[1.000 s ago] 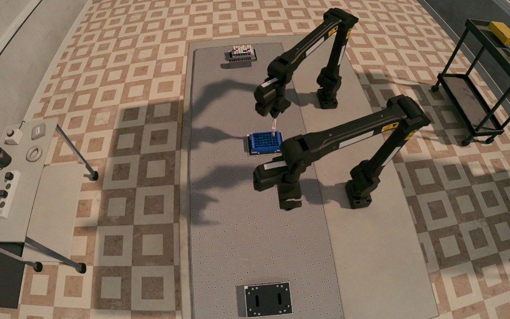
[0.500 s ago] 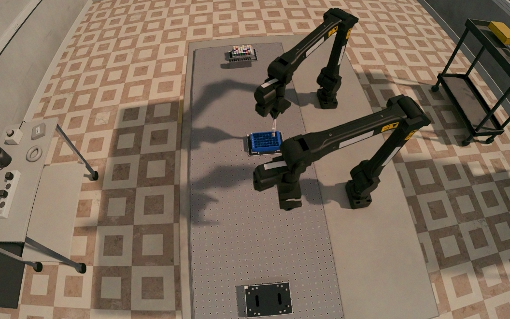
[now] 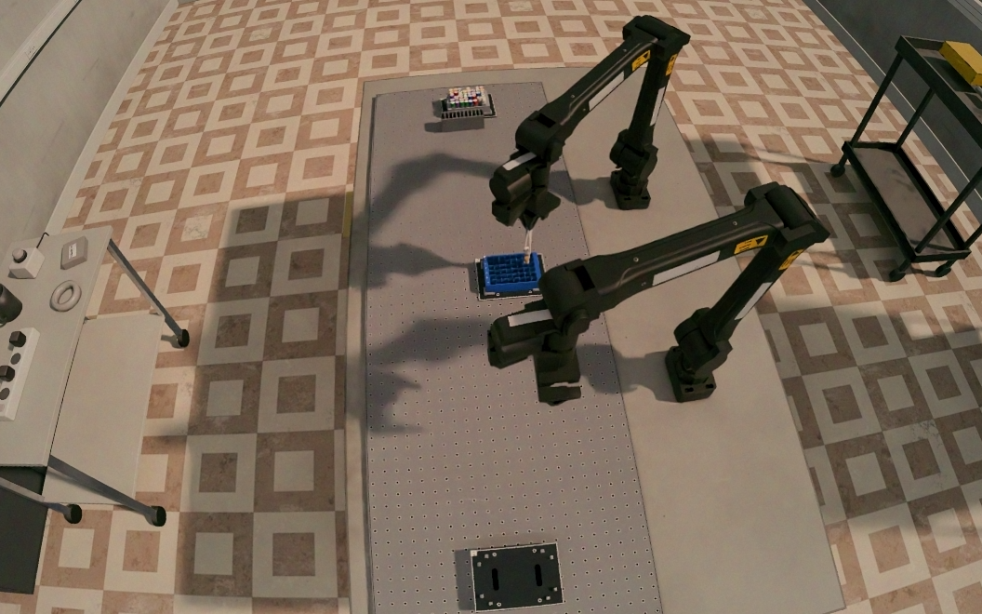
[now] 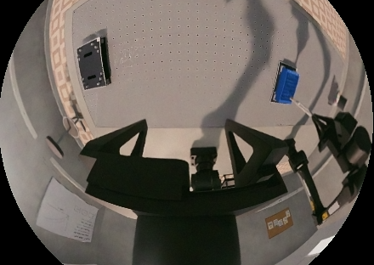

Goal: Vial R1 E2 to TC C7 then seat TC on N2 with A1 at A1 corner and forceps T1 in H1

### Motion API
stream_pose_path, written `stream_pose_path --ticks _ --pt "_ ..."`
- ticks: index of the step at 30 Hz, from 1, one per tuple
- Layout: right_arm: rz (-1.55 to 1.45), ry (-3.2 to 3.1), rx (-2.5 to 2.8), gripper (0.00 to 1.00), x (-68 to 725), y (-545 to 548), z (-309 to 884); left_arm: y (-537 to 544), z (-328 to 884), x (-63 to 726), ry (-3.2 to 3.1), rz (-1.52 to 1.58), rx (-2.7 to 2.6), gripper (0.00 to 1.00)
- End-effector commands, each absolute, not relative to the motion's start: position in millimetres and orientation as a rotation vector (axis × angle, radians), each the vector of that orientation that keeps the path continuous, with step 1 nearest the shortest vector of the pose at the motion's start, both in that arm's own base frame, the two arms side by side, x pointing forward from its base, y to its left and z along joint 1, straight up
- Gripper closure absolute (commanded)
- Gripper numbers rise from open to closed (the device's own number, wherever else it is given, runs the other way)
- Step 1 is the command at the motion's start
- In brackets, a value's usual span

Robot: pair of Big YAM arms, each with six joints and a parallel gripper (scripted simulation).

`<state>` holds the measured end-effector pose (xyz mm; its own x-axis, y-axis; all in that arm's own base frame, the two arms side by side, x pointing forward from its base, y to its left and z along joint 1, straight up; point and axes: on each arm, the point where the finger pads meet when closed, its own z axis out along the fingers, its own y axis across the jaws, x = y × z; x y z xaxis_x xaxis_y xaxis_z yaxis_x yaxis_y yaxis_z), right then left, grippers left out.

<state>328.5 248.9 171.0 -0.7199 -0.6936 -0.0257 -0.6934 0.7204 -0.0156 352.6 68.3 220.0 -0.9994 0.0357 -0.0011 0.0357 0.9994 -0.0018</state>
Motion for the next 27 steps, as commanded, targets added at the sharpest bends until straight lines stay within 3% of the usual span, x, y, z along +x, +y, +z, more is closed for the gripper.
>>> stream_pose_path --ticks 1,27 --pt "0.0 2.858 -1.155 0.91 339.6 253.1 175.4 71.1 233.9 361.0 3.106 0.012 0.047 0.0" --pt "-0.007 2.874 -1.162 0.91 334.3 248.9 163.4 71.1 233.9 361.0 3.106 0.012 0.047 0.0"
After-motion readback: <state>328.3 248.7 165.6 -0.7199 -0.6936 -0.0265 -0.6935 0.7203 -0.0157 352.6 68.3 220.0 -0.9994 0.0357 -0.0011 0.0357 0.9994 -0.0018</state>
